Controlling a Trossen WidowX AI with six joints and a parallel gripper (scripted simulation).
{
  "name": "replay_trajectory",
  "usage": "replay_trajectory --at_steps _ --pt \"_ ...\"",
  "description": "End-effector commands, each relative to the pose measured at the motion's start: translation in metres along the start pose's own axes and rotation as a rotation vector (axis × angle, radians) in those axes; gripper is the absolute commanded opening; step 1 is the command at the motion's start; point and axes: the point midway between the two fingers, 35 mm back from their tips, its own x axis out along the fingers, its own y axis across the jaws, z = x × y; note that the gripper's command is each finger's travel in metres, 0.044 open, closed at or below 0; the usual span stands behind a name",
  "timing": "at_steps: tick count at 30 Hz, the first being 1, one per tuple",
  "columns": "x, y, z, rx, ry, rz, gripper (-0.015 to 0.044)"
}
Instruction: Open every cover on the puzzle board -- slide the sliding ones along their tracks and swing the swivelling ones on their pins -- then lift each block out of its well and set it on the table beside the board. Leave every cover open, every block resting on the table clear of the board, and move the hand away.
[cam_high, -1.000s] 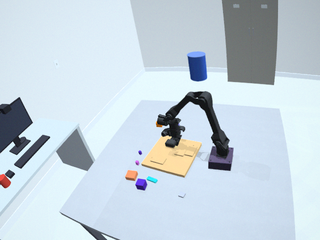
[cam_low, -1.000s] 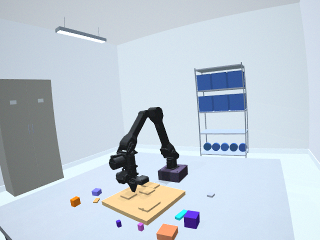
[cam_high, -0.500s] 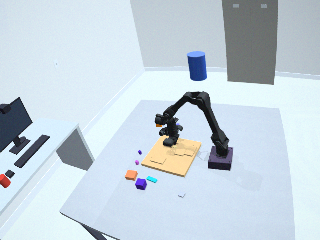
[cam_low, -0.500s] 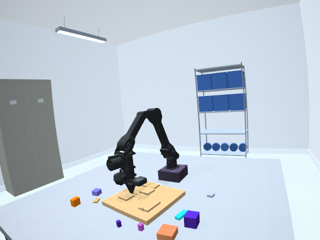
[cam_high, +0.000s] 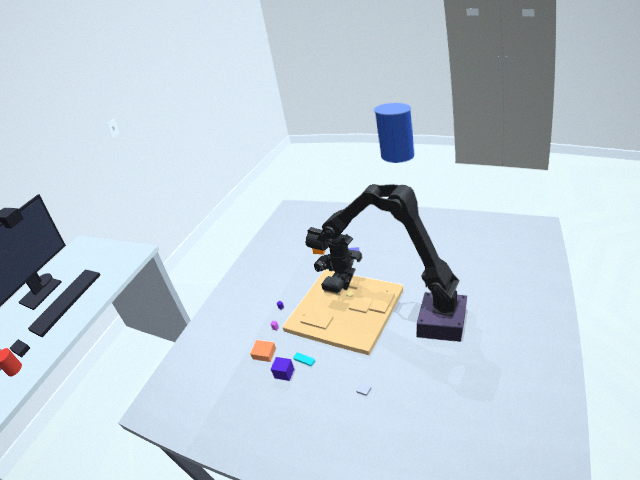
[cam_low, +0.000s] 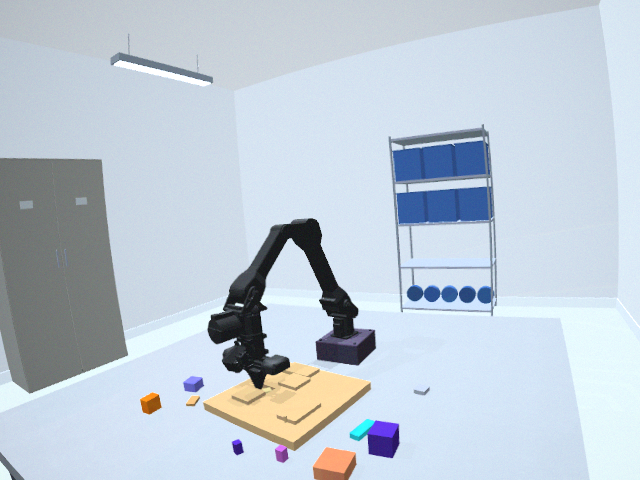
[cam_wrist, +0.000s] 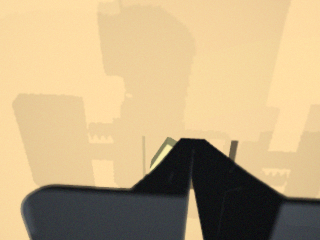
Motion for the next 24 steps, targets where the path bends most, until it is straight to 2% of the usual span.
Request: replay_trajectory --at_steps 1,24 --pt "0.001 -0.001 0.005 0.004 -0.001 -0.003 0.0000" --pt "0.001 0.000 0.027 0.004 -0.003 -0.003 0.0000"
